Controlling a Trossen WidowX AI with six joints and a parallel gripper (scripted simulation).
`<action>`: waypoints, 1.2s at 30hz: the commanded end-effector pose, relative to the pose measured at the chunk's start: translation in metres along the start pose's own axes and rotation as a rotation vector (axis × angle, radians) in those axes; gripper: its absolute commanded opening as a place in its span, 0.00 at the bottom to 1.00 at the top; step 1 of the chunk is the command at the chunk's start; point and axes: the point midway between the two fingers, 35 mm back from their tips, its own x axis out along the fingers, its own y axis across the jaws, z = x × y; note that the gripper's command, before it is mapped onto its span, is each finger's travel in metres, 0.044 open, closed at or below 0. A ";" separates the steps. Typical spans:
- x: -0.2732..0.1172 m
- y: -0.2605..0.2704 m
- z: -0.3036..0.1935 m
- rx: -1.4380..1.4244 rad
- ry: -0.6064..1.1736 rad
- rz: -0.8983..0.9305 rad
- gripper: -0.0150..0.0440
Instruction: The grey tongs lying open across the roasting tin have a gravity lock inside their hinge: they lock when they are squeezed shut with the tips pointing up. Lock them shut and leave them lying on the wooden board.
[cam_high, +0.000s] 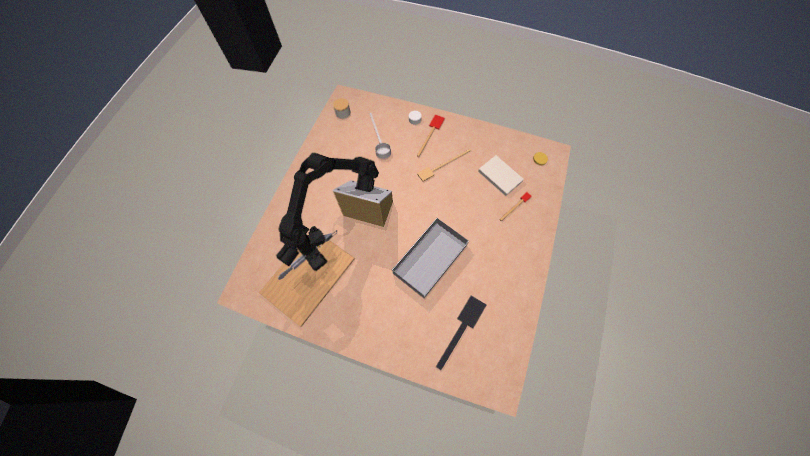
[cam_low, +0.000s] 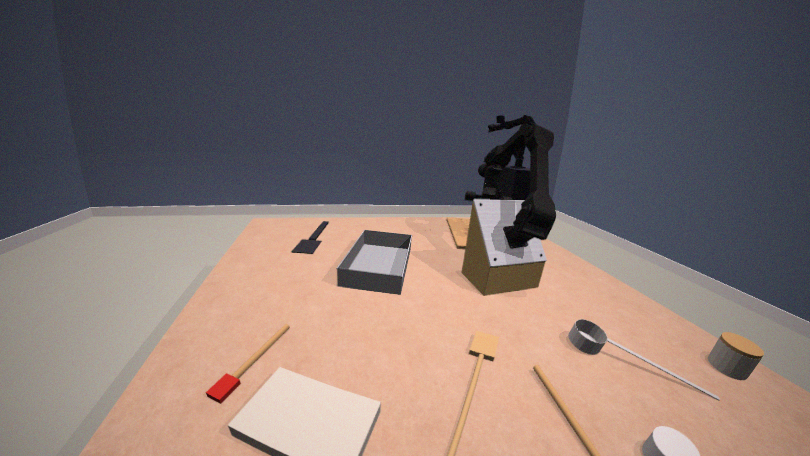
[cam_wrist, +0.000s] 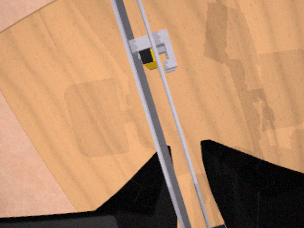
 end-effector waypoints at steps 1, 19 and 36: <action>0.008 0.001 0.001 -0.005 -0.001 0.006 0.00; 0.037 0.002 0.004 -0.005 -0.002 0.007 0.00; 0.047 0.001 0.005 0.000 -0.004 0.002 0.22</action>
